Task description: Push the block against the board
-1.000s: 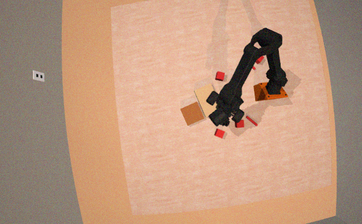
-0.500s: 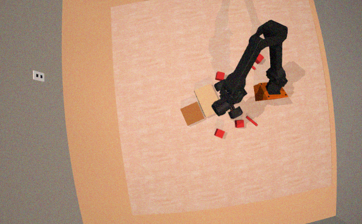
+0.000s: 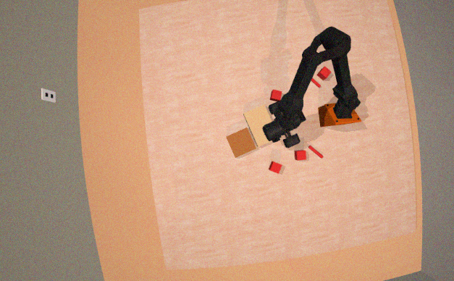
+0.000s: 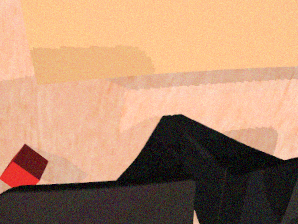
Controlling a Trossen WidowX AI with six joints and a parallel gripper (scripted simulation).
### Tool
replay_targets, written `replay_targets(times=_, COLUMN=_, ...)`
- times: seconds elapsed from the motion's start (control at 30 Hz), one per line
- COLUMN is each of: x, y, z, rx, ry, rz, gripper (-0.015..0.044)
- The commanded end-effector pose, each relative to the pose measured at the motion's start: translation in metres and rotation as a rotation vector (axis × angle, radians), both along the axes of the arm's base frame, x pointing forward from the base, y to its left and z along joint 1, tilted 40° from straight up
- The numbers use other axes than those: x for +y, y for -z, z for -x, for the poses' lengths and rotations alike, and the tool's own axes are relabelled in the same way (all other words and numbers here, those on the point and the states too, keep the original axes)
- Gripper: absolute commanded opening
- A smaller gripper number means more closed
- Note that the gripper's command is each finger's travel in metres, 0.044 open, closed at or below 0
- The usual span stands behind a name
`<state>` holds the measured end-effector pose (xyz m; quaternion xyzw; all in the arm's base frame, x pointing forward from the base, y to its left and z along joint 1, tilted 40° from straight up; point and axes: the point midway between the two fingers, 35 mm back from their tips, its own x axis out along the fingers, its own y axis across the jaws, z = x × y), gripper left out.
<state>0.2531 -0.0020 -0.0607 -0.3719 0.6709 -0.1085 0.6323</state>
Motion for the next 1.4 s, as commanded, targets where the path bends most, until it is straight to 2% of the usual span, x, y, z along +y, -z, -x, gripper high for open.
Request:
replay_targets(times=0.0, x=-0.005, y=0.005, z=0.0, rx=-0.004, ry=-0.004, rz=0.004, gripper=0.0)
replay_targets(times=1.37, x=0.007, y=0.01, z=-0.035, rx=-0.006, ry=-0.004, rz=0.002, gripper=0.0)
